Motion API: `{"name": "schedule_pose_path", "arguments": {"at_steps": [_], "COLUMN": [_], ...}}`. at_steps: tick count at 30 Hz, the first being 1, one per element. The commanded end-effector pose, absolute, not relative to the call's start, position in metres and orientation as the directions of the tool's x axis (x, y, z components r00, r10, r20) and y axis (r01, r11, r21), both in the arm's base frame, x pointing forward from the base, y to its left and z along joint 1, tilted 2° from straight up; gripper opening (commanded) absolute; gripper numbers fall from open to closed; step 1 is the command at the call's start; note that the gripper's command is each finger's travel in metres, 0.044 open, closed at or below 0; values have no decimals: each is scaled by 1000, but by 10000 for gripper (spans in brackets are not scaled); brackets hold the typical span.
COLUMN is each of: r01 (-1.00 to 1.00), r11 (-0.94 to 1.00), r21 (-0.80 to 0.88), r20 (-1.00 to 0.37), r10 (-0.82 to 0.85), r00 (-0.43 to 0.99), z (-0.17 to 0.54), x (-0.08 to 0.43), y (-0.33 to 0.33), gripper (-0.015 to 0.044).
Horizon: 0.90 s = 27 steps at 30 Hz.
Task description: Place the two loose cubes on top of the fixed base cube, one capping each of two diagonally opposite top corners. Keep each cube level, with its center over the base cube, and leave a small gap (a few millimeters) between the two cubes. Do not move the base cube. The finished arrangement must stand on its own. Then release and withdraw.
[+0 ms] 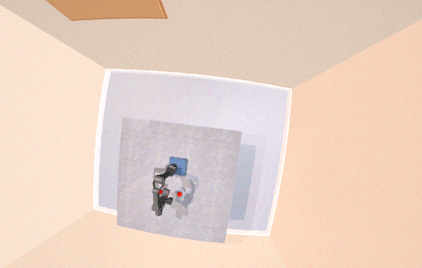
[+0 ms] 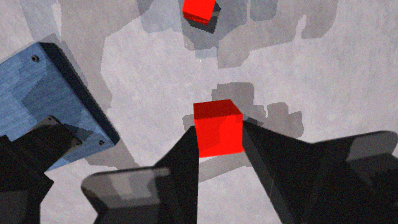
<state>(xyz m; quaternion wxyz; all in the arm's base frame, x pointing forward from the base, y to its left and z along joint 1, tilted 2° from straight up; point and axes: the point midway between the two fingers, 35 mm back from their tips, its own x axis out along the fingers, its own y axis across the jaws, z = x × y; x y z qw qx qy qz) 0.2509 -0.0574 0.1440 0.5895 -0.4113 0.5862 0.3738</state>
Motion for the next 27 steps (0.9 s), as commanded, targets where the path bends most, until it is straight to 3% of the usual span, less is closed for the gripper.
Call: {"name": "schedule_pose_path", "arguments": {"at_steps": [1,15,27], "r01": [-869,-576,-236], "r11": [492,815,970], "r21": [-59,-59,-49], "r20": [-998,-998,-998], "r10": [-40,-39,-38], "r00": [45,47,49], "z": [144,138,133], "x": [256,265,273], "y": [-54,-43,-33], "gripper": [105,105,105]}}
